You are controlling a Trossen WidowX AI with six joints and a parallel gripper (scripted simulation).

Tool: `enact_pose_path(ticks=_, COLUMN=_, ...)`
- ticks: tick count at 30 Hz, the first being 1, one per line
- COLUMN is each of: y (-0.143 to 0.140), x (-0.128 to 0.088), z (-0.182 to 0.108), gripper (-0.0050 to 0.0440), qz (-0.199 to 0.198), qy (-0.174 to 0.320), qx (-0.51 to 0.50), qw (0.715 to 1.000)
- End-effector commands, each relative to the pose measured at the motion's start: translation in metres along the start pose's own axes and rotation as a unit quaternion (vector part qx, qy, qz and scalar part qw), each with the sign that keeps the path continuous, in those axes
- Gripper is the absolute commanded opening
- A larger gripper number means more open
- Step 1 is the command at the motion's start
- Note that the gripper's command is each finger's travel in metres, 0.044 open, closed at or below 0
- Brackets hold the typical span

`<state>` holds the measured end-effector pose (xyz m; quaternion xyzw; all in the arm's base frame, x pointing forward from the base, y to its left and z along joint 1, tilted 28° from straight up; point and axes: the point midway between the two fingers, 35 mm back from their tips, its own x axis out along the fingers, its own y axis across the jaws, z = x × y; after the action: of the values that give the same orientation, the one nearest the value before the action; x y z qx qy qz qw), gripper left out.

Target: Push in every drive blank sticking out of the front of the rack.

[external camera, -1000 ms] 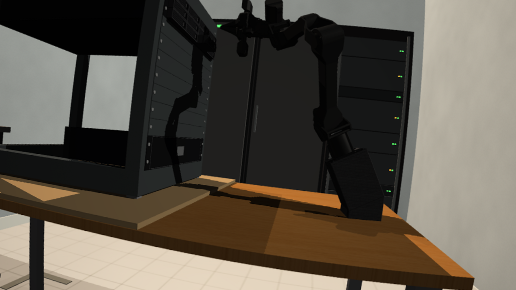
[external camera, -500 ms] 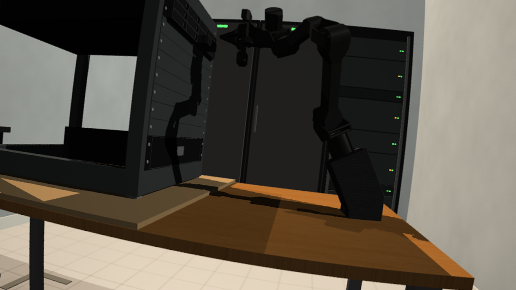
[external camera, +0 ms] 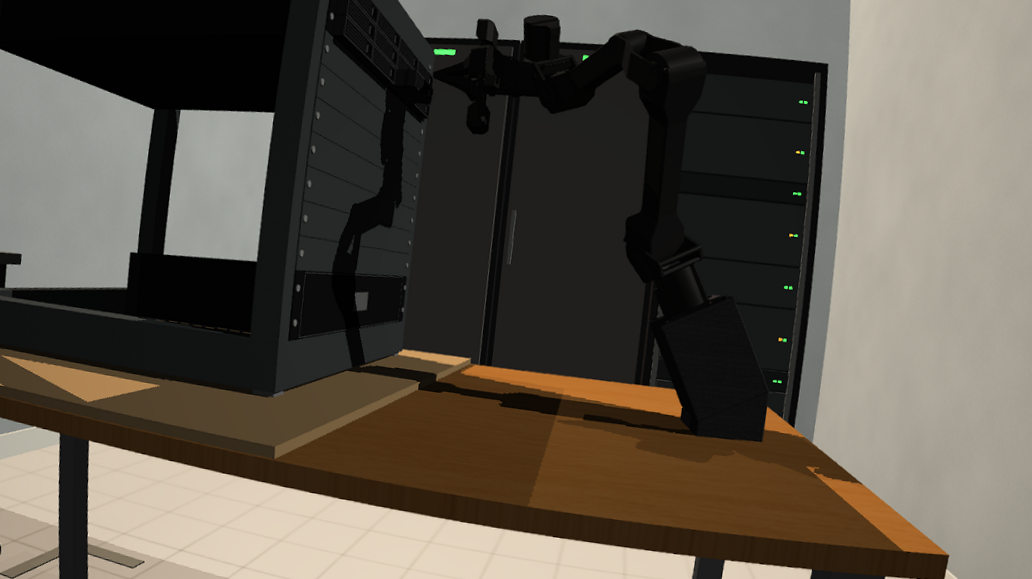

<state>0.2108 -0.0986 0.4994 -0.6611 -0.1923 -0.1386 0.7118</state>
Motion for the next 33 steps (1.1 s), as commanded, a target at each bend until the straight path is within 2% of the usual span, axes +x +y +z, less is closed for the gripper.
enact_pose_path(ticks=1, y=-0.007, x=0.002, z=0.004, gripper=-0.0050, qz=-0.006, qy=-0.004, qx=-0.009, qw=1.000)
enact_pose_path(ticks=28, y=-0.013, x=0.007, z=0.004, gripper=-0.0050, qz=-0.006, qy=-0.004, qx=-0.009, qw=1.000)
enact_pose_path(ticks=33, y=-0.013, x=0.015, z=0.005, gripper=-0.0050, qz=-0.006, qy=-0.004, qx=-0.009, qw=1.000)
